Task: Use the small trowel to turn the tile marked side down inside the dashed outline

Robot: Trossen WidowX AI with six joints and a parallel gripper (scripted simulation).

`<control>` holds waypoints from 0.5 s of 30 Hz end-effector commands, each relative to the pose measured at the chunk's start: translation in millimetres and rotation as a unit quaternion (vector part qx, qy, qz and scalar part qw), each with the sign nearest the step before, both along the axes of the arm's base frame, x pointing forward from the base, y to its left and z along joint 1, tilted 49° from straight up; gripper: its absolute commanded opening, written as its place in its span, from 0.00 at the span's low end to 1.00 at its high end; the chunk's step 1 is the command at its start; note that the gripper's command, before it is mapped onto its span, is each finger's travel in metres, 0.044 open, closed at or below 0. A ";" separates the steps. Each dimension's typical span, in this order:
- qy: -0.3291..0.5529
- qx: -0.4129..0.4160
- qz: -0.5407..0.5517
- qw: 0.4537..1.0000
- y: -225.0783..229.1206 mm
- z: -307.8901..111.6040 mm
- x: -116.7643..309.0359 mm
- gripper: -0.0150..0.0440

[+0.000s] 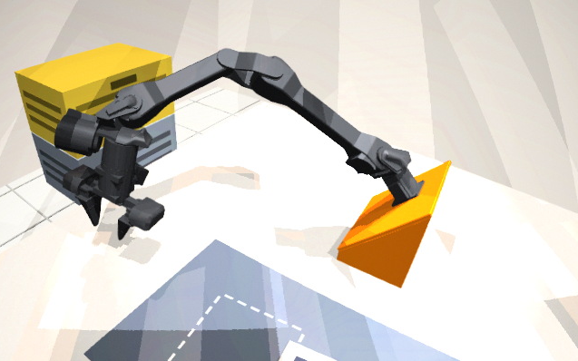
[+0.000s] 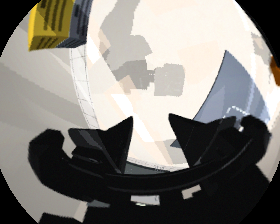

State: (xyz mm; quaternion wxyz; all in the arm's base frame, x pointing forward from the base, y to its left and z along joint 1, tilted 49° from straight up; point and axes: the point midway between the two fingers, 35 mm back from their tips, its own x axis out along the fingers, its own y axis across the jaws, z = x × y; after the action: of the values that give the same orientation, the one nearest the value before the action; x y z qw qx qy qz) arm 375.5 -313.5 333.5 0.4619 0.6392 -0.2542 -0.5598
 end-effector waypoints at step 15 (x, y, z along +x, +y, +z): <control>0.202 0.025 0.183 0.962 91.5 -103.3 92.2 0.71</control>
State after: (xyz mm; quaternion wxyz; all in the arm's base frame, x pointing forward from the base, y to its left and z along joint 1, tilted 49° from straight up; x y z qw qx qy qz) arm 456.5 -238.9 246.3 0.5645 0.5760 -0.0583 -0.5883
